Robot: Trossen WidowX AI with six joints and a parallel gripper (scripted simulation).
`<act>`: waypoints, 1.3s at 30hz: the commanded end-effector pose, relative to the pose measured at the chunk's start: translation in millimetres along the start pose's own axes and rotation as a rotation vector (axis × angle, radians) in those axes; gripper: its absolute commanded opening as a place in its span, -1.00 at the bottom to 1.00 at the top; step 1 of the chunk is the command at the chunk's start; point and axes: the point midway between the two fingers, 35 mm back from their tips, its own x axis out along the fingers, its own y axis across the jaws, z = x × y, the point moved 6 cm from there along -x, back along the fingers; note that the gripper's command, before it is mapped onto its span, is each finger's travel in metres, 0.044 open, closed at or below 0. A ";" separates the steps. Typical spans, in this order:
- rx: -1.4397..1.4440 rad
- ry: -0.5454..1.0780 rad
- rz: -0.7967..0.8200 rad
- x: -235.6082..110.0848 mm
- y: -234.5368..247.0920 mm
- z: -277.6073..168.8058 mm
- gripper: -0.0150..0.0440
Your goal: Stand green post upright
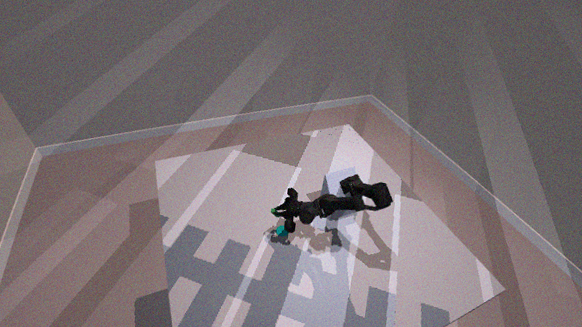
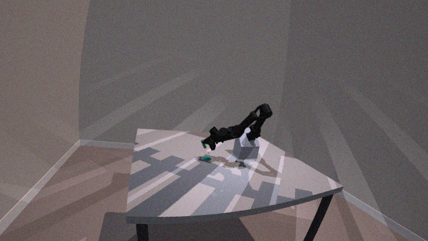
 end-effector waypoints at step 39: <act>0.182 -0.263 0.091 -39.5 -1.0 -1.9 -0.42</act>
